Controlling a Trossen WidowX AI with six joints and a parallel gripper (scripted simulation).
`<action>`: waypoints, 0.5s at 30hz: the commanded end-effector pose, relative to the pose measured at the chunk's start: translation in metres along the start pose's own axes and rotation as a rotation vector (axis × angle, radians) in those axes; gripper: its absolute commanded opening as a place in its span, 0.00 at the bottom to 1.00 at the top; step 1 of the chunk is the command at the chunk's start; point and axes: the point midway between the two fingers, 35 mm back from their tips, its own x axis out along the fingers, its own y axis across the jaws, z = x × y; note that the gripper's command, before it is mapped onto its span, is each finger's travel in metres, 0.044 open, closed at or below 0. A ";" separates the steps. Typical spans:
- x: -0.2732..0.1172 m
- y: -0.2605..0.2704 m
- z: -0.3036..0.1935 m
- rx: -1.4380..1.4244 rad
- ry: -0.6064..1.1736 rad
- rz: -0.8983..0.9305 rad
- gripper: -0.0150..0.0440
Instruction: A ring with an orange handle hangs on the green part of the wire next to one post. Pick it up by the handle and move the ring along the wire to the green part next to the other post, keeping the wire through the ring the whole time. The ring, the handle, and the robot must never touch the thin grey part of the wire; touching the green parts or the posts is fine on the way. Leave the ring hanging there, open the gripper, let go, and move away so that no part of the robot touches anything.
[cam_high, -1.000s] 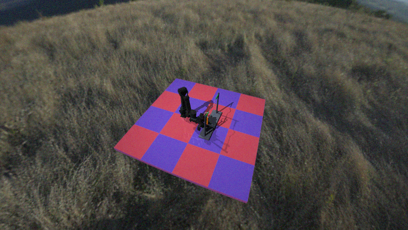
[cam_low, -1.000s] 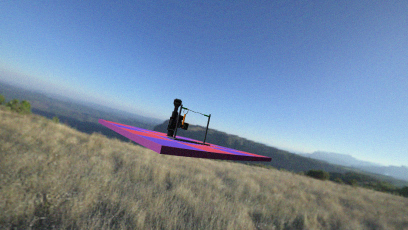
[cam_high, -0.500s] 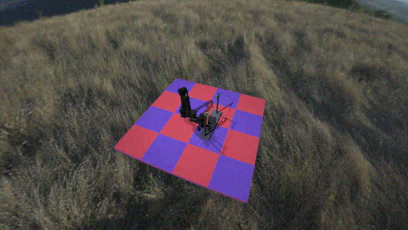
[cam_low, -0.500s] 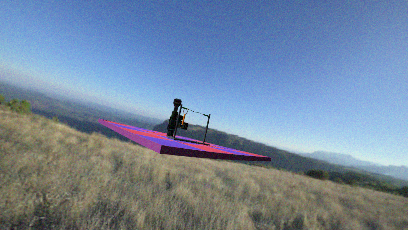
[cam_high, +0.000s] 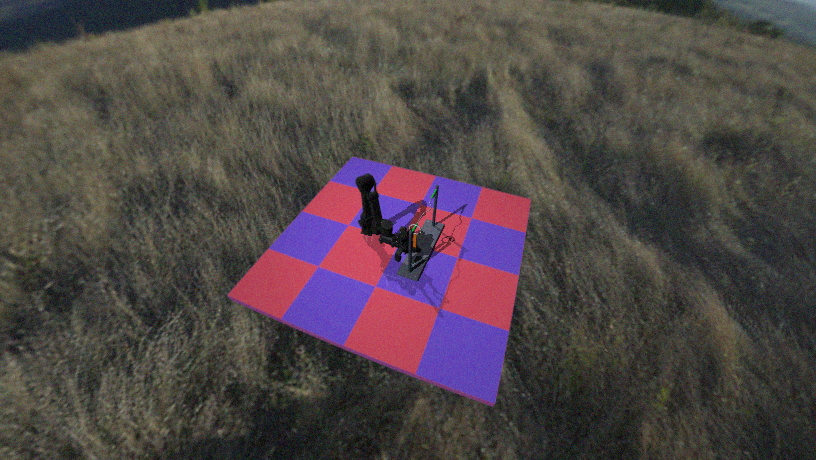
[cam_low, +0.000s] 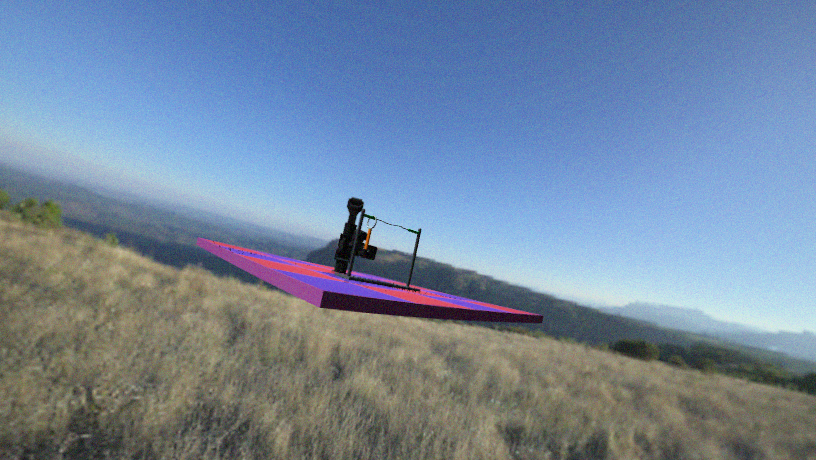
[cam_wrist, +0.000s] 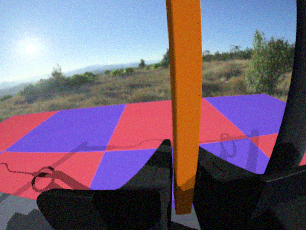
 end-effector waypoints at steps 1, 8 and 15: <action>0.000 0.000 0.000 -0.004 0.000 0.000 0.04; 0.000 0.000 0.000 -0.004 0.000 0.000 0.00; 0.000 0.000 0.002 -0.004 0.000 0.000 0.00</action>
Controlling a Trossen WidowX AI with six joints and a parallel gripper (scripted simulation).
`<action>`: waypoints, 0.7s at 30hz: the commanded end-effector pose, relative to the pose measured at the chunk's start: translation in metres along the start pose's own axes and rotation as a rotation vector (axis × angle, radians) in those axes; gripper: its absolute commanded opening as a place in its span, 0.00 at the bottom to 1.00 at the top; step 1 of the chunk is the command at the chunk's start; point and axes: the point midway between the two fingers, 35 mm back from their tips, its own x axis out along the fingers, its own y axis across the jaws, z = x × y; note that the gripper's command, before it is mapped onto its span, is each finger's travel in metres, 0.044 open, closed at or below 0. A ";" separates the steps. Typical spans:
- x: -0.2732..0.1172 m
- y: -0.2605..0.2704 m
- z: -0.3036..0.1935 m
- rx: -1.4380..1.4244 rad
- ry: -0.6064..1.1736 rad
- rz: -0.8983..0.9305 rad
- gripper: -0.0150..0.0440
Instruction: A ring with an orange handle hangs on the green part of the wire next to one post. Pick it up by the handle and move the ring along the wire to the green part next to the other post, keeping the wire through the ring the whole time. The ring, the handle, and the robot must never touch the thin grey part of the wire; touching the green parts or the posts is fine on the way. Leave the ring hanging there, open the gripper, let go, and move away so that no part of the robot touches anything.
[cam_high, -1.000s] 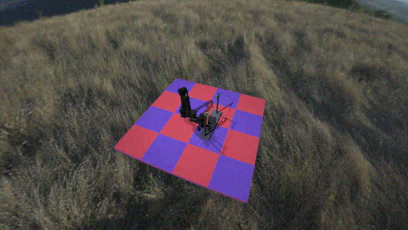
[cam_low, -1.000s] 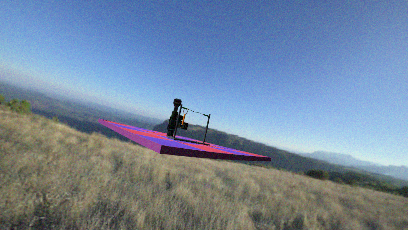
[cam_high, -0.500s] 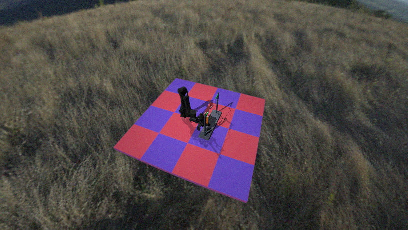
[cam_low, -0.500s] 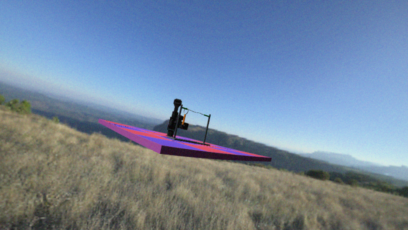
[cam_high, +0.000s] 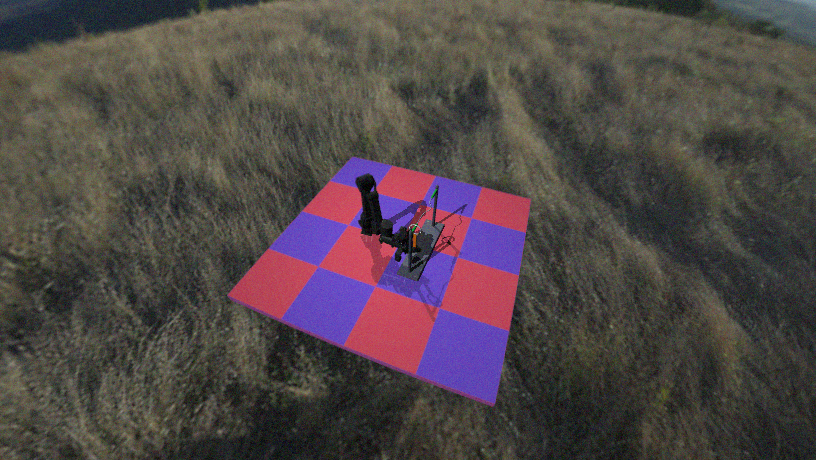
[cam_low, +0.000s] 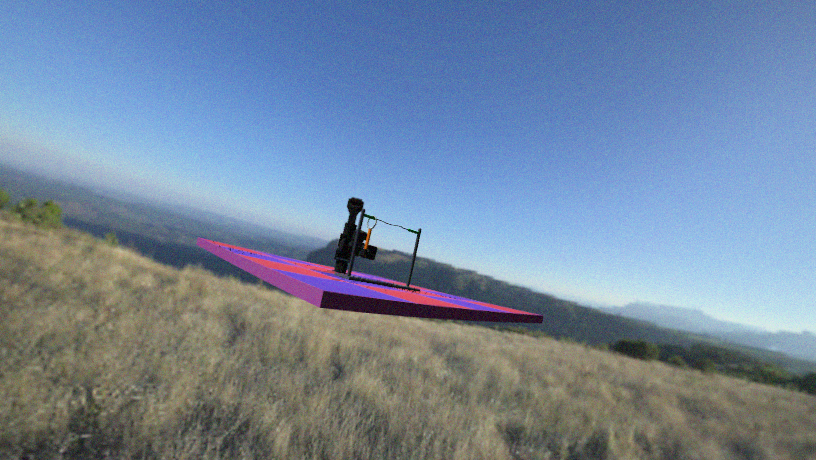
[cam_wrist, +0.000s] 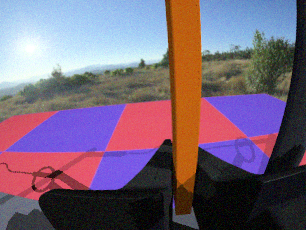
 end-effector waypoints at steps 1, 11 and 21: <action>0.000 -0.001 0.003 -0.005 -0.001 0.000 0.00; -0.001 -0.004 0.020 -0.002 -0.003 -0.004 0.00; -0.001 -0.004 0.020 -0.002 -0.003 -0.004 0.00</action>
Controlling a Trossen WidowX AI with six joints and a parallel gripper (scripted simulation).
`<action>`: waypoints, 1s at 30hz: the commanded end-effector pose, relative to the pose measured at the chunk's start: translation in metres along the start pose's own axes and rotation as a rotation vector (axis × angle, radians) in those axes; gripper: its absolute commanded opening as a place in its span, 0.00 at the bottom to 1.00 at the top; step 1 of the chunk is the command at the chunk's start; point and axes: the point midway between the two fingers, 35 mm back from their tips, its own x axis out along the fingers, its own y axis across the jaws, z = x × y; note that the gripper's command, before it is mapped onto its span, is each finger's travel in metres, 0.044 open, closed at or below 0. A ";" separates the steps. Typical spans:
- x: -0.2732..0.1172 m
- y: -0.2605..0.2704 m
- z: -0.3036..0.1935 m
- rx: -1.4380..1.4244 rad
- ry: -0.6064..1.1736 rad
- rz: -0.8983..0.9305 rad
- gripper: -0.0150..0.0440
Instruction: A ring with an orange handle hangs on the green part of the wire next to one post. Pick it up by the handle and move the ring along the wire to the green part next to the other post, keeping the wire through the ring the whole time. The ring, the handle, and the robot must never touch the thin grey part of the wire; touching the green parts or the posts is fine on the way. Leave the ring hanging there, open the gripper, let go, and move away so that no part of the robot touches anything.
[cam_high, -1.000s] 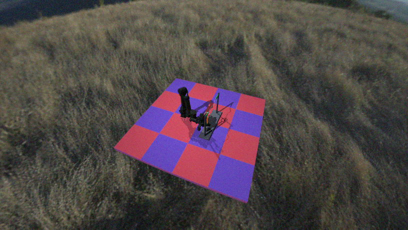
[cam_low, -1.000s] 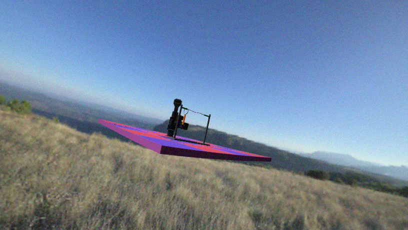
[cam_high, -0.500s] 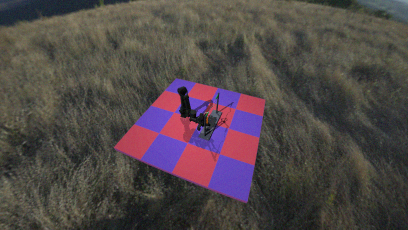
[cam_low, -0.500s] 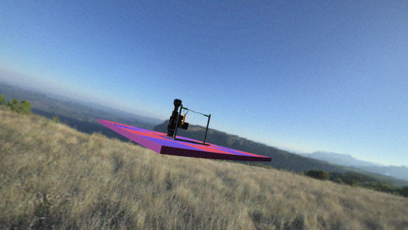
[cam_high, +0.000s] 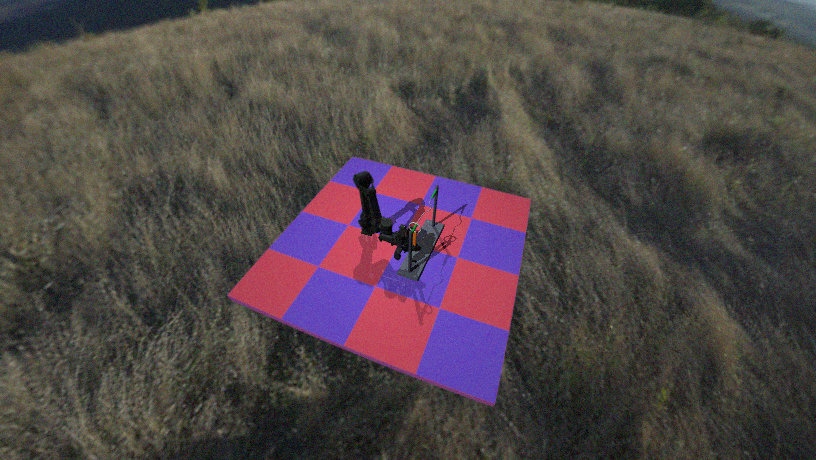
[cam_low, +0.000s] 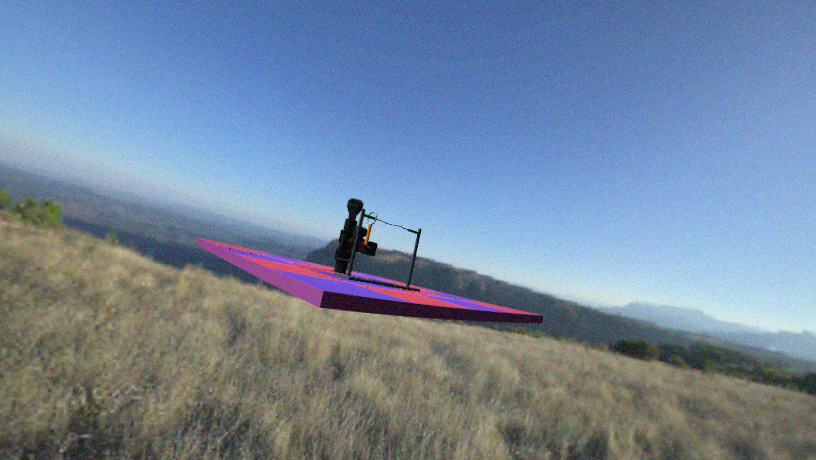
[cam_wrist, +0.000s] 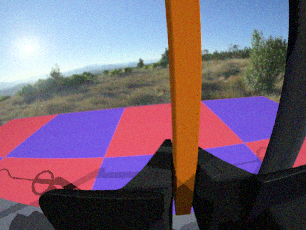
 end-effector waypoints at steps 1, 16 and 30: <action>0.000 0.001 0.002 -0.004 -0.005 0.005 0.00; 0.000 0.001 0.002 -0.004 -0.005 0.005 0.00; 0.000 0.012 0.003 -0.003 -0.005 0.008 0.00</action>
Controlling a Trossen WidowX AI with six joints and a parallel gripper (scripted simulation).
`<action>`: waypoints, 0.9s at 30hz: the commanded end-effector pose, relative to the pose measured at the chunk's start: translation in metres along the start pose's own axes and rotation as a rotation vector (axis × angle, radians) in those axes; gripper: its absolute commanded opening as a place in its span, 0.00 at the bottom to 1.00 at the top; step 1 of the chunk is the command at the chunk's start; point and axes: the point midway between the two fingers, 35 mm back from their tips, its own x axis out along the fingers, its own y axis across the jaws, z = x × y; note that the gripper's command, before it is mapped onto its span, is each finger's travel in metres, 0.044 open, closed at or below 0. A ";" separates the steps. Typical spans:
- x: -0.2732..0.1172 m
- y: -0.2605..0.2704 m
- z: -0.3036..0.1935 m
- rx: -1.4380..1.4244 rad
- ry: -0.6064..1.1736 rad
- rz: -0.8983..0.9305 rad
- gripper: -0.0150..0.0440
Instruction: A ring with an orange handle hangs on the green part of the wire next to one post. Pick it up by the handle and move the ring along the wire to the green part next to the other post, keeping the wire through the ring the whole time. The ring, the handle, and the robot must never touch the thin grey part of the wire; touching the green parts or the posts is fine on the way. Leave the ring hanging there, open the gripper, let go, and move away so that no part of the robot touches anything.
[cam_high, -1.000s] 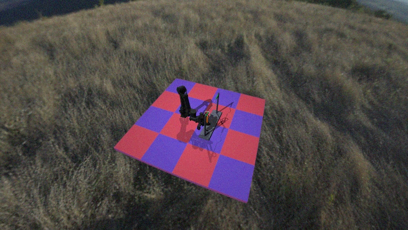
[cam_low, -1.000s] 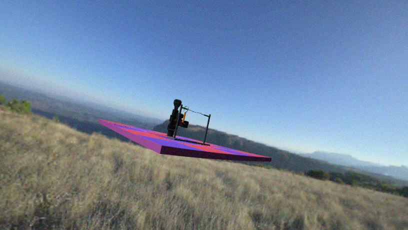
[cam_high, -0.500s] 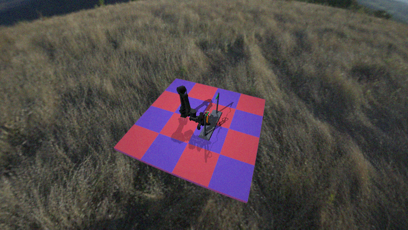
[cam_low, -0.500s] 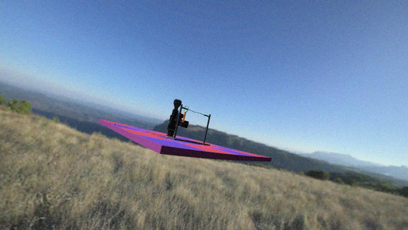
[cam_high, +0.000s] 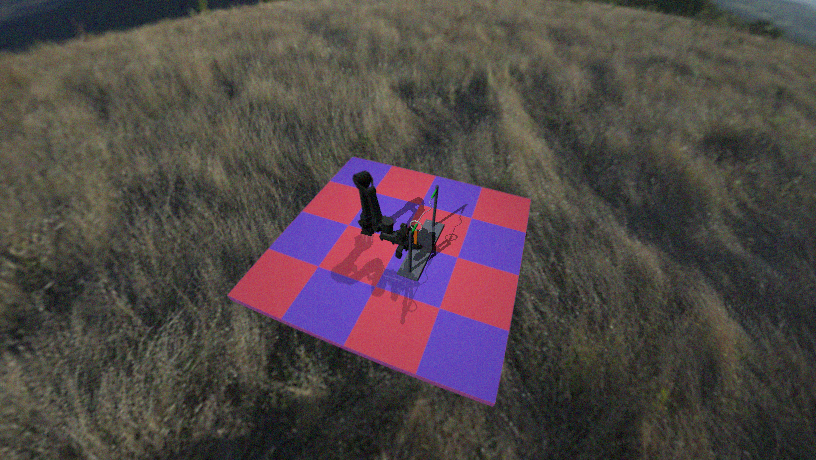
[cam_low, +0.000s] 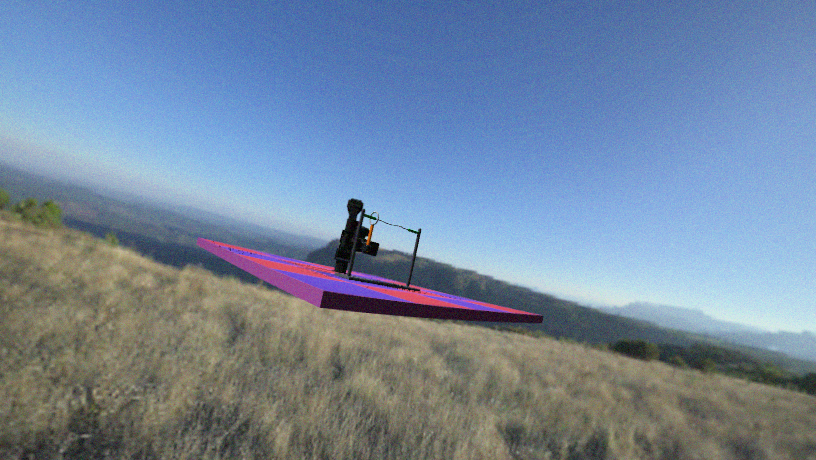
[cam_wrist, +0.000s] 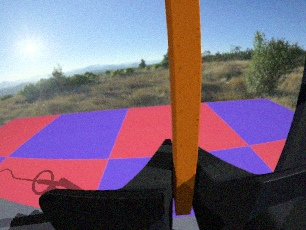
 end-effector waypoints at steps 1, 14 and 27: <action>-0.002 0.004 -0.001 0.004 0.001 -0.004 0.00; -0.001 0.017 0.000 0.004 0.001 -0.002 0.00; -0.001 0.028 0.000 -0.007 0.000 -0.001 0.00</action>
